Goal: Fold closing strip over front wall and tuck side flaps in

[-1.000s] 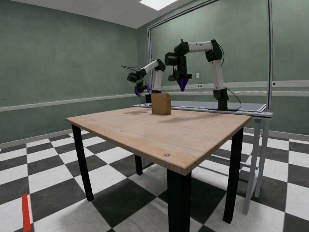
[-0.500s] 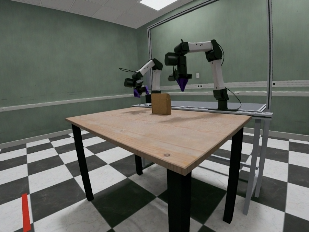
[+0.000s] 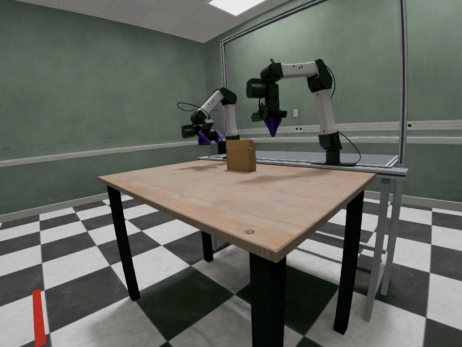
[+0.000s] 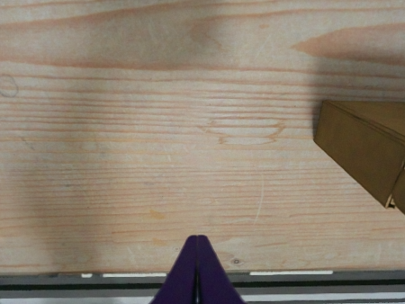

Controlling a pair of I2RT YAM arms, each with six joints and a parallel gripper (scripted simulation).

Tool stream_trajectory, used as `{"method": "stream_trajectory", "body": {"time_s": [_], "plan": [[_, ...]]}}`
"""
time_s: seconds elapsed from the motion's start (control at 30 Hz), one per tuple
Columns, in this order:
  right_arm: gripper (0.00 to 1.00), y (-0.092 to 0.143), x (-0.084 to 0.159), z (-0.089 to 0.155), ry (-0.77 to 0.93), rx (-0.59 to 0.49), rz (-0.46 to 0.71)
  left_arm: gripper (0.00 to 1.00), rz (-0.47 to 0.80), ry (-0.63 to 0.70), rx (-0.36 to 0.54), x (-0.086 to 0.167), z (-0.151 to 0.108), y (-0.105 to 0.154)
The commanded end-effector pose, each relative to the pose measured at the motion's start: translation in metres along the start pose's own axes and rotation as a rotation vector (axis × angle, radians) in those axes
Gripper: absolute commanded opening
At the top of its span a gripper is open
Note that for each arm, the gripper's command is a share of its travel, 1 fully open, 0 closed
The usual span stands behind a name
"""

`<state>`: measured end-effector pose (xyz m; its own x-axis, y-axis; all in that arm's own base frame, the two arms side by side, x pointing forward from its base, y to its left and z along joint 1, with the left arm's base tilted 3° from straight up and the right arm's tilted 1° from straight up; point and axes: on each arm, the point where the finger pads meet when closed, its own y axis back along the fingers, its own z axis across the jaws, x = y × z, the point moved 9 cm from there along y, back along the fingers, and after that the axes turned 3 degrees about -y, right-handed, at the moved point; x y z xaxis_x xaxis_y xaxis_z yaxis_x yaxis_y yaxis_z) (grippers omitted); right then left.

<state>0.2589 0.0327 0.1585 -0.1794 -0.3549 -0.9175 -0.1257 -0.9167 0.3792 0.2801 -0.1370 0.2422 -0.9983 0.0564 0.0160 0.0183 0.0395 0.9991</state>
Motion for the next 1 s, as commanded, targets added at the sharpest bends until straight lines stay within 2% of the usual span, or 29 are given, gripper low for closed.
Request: {"method": "stream_trajectory", "body": {"time_s": [0.0,0.27,0.4,0.97], "plan": [[0.80,0.003,-0.005,-0.005,0.095,-0.074,-0.033,0.01,-0.006,0.002,0.004,-0.001,0.002,0.004],[0.80,-0.004,-0.003,-0.006,0.129,-0.114,-0.033,0.01,-0.006,0.002,0.004,-0.001,0.002,0.004],[0.80,-0.011,0.010,0.001,0.092,-0.124,-0.040,0.01,-0.006,0.002,0.004,-0.001,0.002,0.004],[0.80,-0.031,0.029,-0.004,0.115,-0.110,-0.038,0.01,-0.006,0.002,0.004,-0.001,0.002,0.004]]}}
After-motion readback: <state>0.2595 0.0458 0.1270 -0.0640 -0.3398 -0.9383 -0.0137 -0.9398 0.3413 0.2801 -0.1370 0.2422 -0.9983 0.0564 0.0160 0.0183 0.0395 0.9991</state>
